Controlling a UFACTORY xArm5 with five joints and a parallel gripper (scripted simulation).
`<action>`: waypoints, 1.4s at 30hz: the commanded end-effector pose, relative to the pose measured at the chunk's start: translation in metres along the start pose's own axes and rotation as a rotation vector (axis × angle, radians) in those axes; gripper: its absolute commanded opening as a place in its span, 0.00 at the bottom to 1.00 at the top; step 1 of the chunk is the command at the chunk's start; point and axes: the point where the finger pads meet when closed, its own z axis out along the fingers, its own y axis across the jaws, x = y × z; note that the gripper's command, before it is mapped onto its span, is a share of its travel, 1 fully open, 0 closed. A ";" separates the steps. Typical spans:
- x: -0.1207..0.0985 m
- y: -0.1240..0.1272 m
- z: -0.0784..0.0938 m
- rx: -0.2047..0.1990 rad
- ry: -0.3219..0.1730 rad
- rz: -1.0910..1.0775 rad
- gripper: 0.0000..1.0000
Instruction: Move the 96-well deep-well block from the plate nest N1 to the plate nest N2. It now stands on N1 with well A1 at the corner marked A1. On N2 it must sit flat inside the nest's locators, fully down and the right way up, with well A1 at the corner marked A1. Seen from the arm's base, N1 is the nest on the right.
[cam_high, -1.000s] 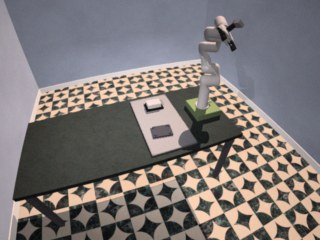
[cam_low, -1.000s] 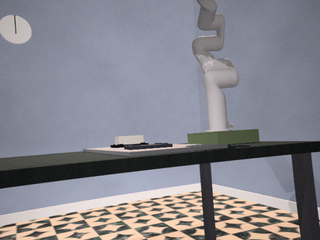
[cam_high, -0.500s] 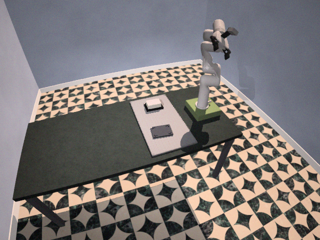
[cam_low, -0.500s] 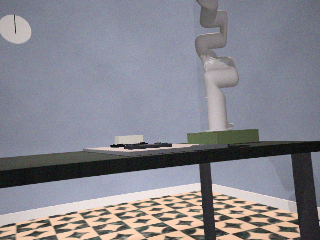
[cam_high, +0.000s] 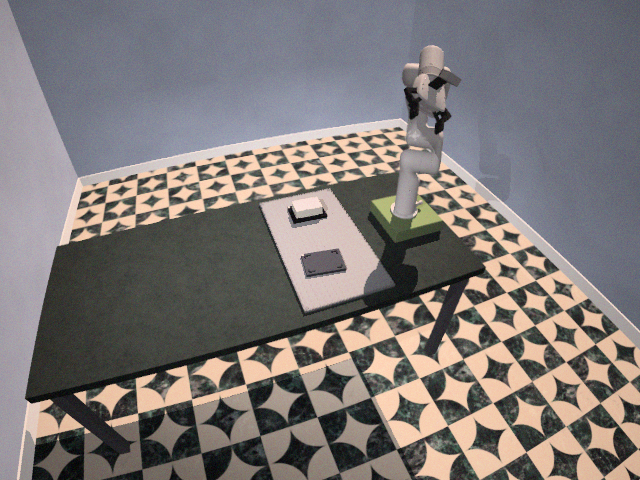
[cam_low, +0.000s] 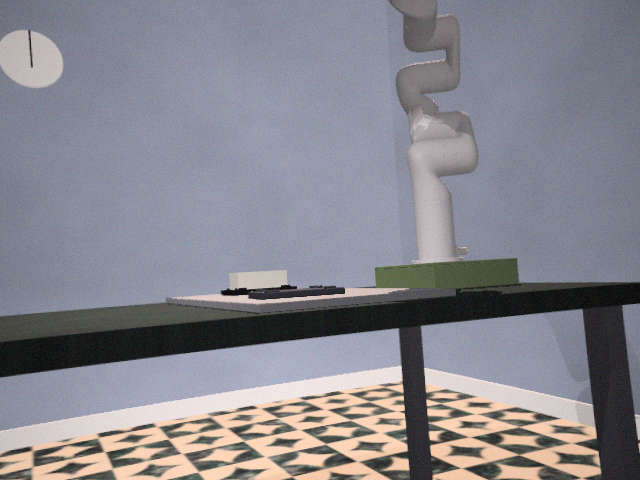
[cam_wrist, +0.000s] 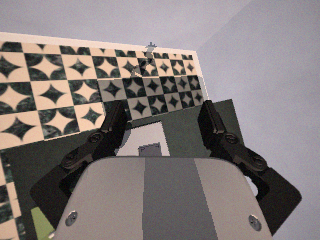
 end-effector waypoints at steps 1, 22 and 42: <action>-0.021 0.016 0.009 -0.001 -0.092 0.076 1.00; -0.089 0.030 0.048 -0.014 -0.249 0.209 1.00; -0.176 0.052 0.072 -0.034 -0.473 0.429 1.00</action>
